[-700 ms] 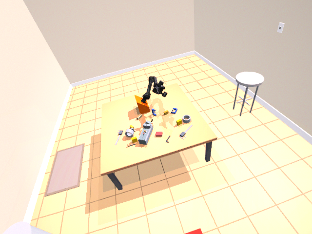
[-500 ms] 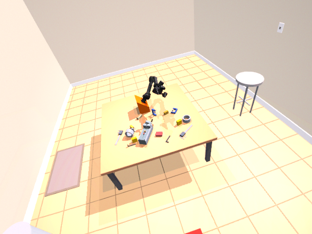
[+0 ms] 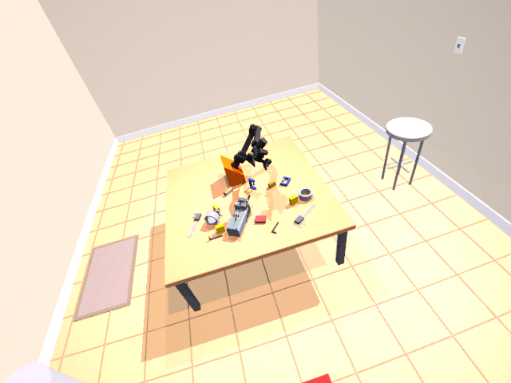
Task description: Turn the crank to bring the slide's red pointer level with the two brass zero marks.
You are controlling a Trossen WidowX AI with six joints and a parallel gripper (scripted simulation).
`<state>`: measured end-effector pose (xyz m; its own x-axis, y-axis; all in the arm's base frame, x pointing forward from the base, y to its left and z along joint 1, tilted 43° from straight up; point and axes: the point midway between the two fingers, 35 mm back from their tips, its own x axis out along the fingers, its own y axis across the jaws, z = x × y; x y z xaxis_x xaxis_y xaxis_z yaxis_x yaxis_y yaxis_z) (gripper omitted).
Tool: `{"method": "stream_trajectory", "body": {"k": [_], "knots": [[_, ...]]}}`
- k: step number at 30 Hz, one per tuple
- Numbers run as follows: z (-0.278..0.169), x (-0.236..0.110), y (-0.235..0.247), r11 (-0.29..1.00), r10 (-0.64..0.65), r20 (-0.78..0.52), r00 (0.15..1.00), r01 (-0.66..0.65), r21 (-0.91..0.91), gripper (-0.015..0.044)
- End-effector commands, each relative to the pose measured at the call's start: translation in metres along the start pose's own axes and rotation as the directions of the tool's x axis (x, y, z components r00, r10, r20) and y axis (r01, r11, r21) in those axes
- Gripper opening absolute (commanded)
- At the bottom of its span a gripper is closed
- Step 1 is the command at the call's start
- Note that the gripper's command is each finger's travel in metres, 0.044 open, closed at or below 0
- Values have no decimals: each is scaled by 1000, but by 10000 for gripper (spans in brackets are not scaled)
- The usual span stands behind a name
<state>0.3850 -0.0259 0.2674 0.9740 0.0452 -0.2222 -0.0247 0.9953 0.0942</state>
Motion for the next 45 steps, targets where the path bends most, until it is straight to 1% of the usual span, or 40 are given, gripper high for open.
{"method": "stream_trajectory", "body": {"k": [1, 9, 23, 35, 45], "knots": [[-17, 18, -10, 1000, 11, -72, 997, -9, 28, 440], [-56, 50, -33, 996, 37, -209, 977, -19, 88, 440], [-117, 96, -69, 958, 130, -373, 919, -20, 285, 440], [-179, 123, -102, 889, 226, -468, 854, 16, 458, 440], [-226, 136, -127, 826, 295, -507, 810, 50, 561, 440]]}}
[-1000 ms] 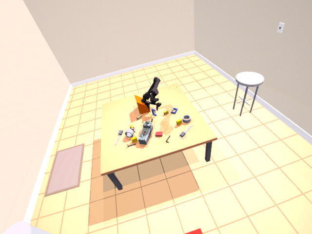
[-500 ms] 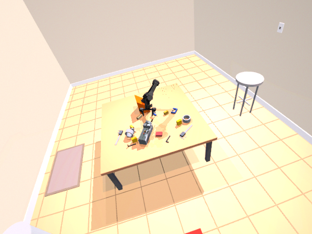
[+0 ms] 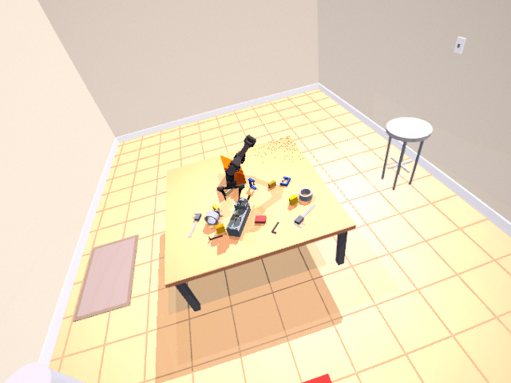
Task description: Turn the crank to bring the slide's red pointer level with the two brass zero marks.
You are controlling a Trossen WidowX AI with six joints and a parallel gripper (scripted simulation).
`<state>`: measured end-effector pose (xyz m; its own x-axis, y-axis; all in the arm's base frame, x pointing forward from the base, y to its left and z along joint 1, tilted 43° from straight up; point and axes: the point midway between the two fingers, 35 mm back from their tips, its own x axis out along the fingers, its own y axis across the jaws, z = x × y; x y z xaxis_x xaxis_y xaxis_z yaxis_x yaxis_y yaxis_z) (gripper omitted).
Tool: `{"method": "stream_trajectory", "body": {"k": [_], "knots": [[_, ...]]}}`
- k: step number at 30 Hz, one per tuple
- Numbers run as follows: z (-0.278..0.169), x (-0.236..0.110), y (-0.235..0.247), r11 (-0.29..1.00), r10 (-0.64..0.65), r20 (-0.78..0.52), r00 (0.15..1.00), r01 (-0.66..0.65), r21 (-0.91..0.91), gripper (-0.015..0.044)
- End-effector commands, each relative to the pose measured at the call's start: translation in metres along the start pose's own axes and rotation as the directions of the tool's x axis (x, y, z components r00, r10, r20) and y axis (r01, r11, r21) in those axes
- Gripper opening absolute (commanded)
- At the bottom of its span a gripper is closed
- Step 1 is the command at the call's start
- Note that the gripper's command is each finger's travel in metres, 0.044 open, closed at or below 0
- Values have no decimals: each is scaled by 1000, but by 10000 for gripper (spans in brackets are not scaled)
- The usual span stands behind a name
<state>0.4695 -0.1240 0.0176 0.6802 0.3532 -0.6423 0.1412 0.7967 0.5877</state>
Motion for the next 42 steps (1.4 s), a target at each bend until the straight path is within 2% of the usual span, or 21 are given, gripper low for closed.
{"method": "stream_trajectory", "body": {"k": [1, 9, 28, 36, 42], "knots": [[-4, 7, -10, 999, 15, -21, 1000, -14, 34, 440], [-43, 46, -4, 999, 16, -21, 1000, -15, 35, 440], [-44, 47, -4, 999, 16, -21, 1000, -16, 35, 440], [-5, 8, -9, 999, 17, -22, 1000, -17, 31, 440], [-9, -3, 9, 998, -9, -29, 1000, 11, 70, 440]]}}
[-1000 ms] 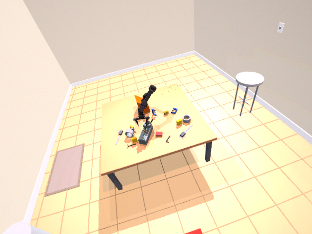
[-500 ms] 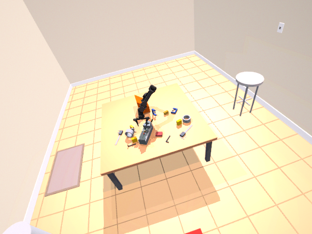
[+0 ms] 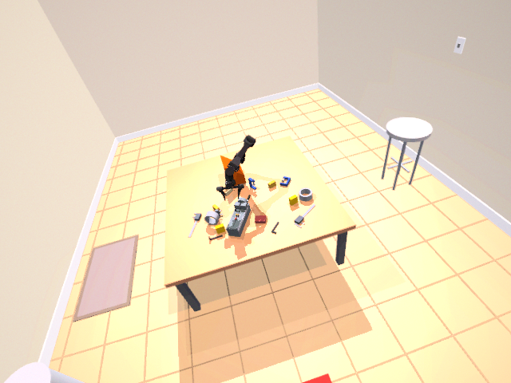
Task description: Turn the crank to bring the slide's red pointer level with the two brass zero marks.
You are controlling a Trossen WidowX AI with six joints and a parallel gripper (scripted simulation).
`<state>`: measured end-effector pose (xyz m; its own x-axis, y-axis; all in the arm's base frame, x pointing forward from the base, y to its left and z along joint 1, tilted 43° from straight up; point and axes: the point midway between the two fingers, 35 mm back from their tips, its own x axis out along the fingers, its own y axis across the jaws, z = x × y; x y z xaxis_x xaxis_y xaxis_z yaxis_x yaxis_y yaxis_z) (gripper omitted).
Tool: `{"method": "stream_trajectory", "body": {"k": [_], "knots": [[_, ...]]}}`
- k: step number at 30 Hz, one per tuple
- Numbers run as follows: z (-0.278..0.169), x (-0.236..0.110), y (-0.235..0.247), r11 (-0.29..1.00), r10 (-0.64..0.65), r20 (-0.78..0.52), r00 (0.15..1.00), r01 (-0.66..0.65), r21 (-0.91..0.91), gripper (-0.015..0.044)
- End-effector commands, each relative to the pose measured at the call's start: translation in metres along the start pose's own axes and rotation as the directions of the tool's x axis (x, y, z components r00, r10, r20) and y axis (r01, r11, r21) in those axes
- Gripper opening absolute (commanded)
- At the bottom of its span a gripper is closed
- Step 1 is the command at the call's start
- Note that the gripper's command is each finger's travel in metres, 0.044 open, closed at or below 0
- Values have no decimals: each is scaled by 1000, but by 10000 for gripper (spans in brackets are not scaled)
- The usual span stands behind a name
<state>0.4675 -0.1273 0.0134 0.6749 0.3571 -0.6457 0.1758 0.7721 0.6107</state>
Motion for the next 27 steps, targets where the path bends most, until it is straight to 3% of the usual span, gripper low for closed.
{"method": "stream_trajectory", "body": {"k": [1, 27], "knots": [[-10, -6, 19, 999, -17, -23, 1000, 18, 33, 440], [-81, -76, 102, 941, -184, -23, 983, 183, 283, 440]]}}
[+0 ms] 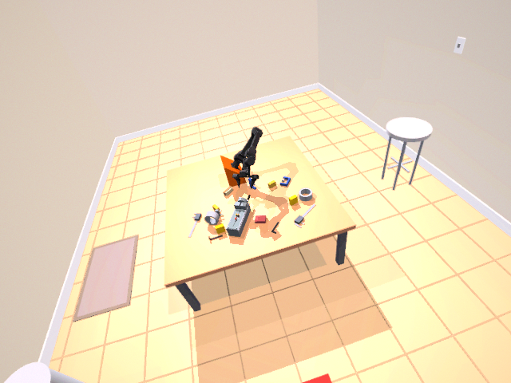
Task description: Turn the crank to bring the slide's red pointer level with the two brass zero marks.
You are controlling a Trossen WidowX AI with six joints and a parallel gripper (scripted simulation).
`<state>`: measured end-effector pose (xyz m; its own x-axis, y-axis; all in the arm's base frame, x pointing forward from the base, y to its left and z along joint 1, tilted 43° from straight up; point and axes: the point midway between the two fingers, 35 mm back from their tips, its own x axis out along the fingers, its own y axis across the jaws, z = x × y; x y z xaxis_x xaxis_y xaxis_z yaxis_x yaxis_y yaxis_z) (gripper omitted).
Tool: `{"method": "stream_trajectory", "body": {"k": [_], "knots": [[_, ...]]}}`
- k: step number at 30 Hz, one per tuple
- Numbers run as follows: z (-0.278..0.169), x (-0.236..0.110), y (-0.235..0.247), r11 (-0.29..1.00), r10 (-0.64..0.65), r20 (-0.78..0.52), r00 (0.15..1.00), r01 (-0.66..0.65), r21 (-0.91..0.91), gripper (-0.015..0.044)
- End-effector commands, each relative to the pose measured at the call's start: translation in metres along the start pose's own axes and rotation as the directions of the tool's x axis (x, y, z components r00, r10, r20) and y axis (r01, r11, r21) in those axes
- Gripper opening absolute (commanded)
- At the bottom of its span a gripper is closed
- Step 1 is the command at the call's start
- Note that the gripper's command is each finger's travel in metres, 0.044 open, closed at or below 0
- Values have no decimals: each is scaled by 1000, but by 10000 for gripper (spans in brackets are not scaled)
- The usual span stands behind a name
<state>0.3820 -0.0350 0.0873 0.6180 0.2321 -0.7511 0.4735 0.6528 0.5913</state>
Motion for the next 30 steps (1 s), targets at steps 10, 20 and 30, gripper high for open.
{"method": "stream_trajectory", "body": {"k": [10, 20, 30], "knots": [[-40, 35, 0, 1000, -14, 2, 1000, 14, 19, 440], [-63, 54, 0, 1000, -12, 3, 1000, 12, 21, 440], [-74, 66, 0, 1000, -12, 2, 1000, 12, 21, 440]]}}
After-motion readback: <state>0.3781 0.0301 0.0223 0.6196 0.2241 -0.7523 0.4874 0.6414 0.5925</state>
